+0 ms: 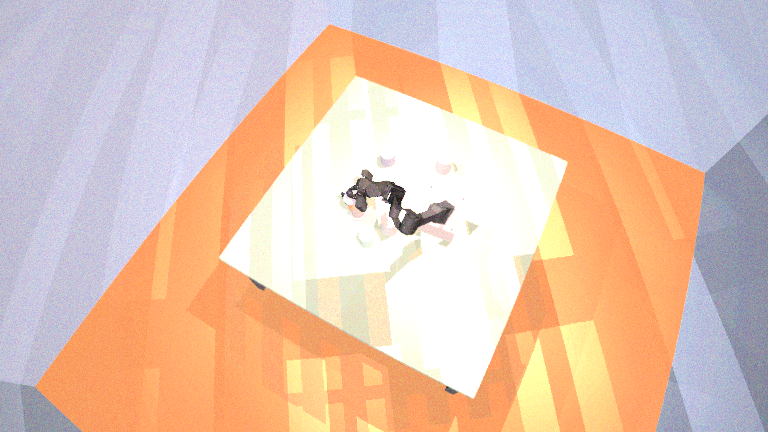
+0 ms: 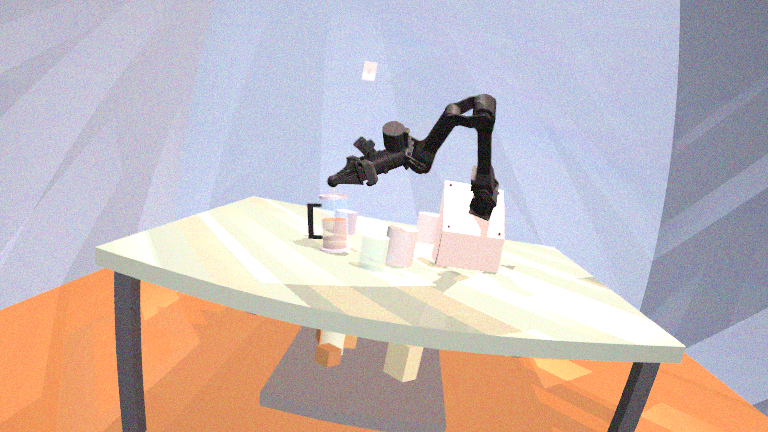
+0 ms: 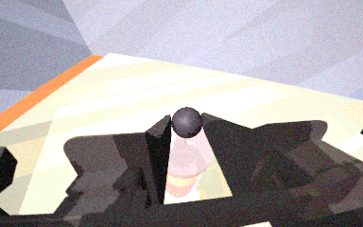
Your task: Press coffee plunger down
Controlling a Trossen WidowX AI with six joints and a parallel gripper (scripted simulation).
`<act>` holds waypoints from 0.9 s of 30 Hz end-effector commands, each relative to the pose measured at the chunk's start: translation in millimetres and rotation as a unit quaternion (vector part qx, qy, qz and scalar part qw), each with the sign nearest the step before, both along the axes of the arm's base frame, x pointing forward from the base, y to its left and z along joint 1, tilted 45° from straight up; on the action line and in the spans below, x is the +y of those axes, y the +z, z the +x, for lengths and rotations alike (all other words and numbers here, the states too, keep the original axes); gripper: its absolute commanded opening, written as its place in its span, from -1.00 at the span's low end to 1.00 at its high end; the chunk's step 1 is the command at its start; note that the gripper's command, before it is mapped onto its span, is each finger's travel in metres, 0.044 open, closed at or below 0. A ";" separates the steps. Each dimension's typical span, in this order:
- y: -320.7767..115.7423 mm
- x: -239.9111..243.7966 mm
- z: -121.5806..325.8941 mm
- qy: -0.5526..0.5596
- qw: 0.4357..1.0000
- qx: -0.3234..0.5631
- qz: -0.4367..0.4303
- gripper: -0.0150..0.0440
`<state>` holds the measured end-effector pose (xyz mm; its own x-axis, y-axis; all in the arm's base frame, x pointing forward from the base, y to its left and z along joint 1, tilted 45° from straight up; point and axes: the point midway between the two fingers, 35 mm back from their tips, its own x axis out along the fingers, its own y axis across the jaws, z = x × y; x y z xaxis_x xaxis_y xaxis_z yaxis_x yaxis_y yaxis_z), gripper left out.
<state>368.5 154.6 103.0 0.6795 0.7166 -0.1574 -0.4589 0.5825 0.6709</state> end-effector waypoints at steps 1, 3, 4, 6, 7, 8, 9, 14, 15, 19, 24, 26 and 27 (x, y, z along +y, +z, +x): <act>-4.7 4.9 -1.0 0.009 1.000 0.010 0.000 -0.06; -4.6 5.1 -0.5 0.009 1.000 0.010 0.000 -0.06; -4.6 5.1 -0.2 0.009 1.000 0.010 0.000 -0.06; -4.5 5.3 0.4 0.009 1.000 0.010 0.000 -0.06; -4.4 5.3 0.7 0.009 1.000 0.010 0.000 -0.06; -4.4 5.4 0.9 0.009 1.000 0.010 0.000 -0.06; -4.3 5.5 1.2 0.009 1.000 0.010 0.000 -0.06; -4.1 5.9 2.5 0.009 1.000 0.010 0.000 -0.06; -4.0 6.0 2.8 0.009 1.000 0.010 0.000 -0.06; -3.9 6.3 3.8 0.009 1.000 0.010 0.000 -0.06; -3.5 6.5 4.8 0.009 1.000 0.010 0.000 -0.06; -3.3 6.4 5.1 0.009 1.000 0.010 0.000 -0.06; -3.4 6.6 5.3 0.009 1.000 0.010 0.000 -0.06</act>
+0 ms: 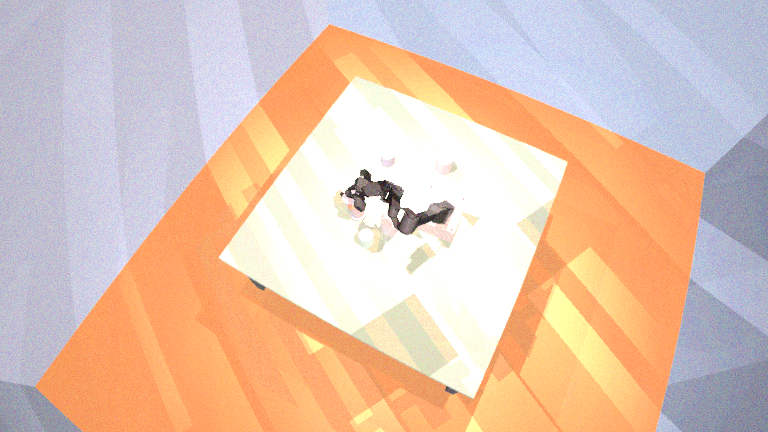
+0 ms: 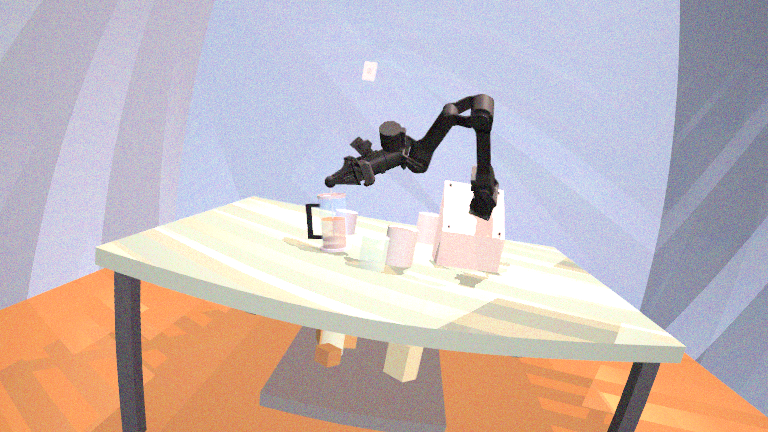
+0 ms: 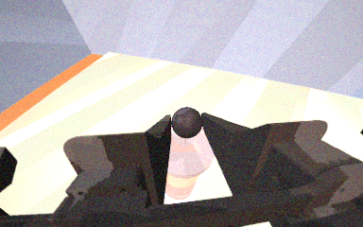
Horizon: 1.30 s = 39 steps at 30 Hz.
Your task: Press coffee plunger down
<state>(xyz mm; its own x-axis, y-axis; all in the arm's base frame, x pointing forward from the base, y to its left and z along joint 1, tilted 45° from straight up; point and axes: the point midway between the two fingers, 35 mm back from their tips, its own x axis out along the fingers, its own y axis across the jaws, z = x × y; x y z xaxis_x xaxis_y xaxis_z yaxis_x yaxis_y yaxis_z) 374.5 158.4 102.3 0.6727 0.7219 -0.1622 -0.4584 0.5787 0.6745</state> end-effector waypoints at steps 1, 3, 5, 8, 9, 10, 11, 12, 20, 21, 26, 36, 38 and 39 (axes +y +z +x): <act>-2.8 3.1 -0.3 0.005 1.000 0.006 0.000 -0.06; -2.8 3.4 0.2 0.005 1.000 0.006 0.000 -0.06; -2.2 2.9 0.5 0.005 1.000 0.006 0.000 -0.06; -2.5 3.6 1.1 0.005 1.000 0.006 0.000 -0.06; -2.5 3.8 1.3 0.005 1.000 0.006 0.000 -0.06; -2.5 3.9 1.5 0.005 1.000 0.006 0.000 -0.06; 0.1 0.9 1.8 0.001 1.000 0.001 0.000 -0.06; 0.1 0.9 1.8 0.001 1.000 0.001 0.000 -0.06; 0.1 0.9 1.8 0.001 1.000 0.001 0.000 0.03; 0.1 0.9 1.8 0.001 1.000 0.001 0.000 0.12; 0.1 0.9 1.8 0.001 1.000 0.001 0.000 0.56; 3.7 -3.8 1.2 0.001 1.000 0.001 -0.001 1.00; 9.7 -12.1 -0.8 0.003 1.000 0.002 -0.003 1.00; 14.6 -18.4 -2.2 0.003 1.000 0.003 -0.004 1.00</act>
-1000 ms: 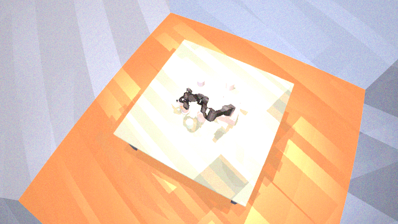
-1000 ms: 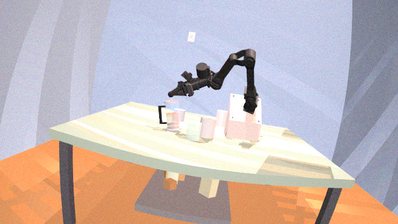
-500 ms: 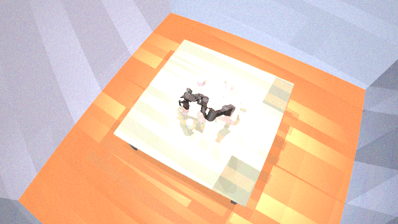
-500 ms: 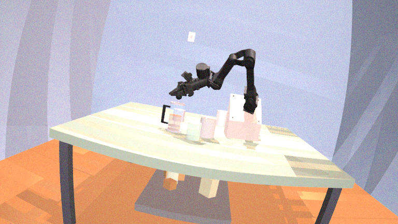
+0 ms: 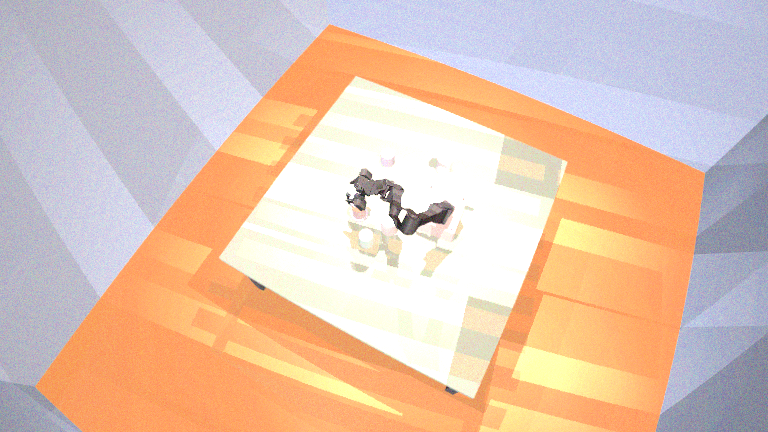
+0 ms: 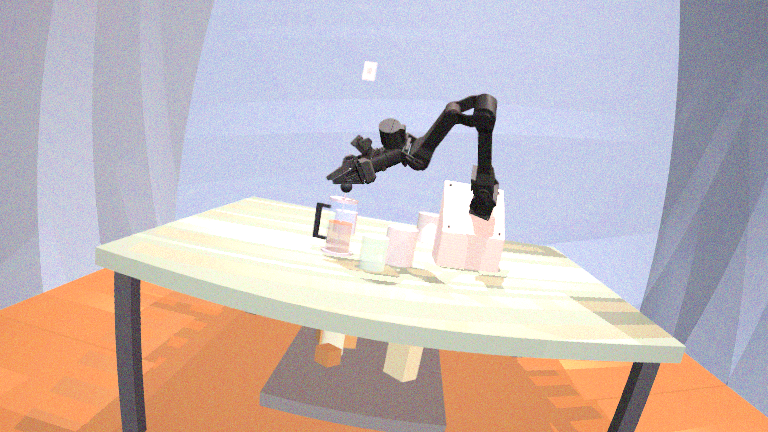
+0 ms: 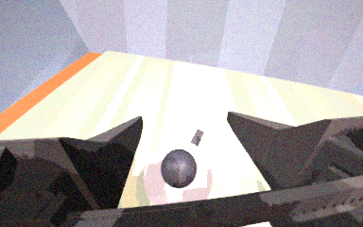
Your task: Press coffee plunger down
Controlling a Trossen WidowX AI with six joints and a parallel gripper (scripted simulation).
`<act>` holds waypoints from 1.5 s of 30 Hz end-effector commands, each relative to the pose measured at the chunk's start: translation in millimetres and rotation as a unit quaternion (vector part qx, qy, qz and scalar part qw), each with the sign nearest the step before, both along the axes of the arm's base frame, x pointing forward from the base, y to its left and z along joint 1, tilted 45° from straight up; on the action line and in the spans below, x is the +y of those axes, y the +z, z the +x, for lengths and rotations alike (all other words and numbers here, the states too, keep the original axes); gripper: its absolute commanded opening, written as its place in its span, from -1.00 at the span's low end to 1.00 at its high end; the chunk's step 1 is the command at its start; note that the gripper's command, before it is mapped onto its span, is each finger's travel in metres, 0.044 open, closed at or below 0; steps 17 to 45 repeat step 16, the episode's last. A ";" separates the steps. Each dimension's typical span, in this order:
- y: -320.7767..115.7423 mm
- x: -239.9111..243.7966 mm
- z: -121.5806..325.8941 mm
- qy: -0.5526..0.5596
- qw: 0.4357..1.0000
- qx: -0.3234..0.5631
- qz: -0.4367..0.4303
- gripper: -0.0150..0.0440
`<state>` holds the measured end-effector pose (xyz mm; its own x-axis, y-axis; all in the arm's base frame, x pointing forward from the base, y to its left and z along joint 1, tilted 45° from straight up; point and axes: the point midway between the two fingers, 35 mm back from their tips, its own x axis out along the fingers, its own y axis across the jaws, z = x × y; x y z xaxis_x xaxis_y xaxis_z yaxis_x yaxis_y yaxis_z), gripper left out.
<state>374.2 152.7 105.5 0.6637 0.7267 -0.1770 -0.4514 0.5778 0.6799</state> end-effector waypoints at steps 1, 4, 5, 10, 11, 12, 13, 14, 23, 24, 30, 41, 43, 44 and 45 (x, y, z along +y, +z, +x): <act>17.3 -20.2 -4.0 0.000 1.000 -0.005 -0.002 1.00; 37.6 -45.7 -14.8 0.001 1.000 -0.003 -0.002 1.00; 42.7 -52.0 -18.5 0.001 1.000 -0.003 -0.001 1.00; 46.5 -60.2 -24.4 0.002 1.000 -0.002 0.000 1.00; 46.4 -60.1 -24.4 0.002 1.000 -0.002 0.000 1.00; 46.4 -60.1 -24.4 0.002 1.000 -0.002 0.000 1.00; 46.4 -60.1 -24.4 0.002 1.000 -0.002 0.000 1.00; 46.4 -60.1 -24.4 0.002 1.000 -0.002 0.000 1.00; 46.4 -60.1 -24.4 0.002 1.000 -0.002 0.000 1.00; 46.4 -60.1 -24.4 0.002 1.000 -0.002 0.000 1.00; 46.4 -60.1 -24.4 0.002 1.000 -0.002 0.000 1.00; 46.4 -60.1 -24.4 0.002 1.000 -0.002 0.000 1.00; 46.4 -60.1 -24.4 0.002 1.000 -0.002 0.000 1.00; 46.4 -60.1 -24.4 0.002 1.000 -0.002 0.000 1.00; 46.4 -60.1 -24.4 0.002 1.000 -0.002 0.000 1.00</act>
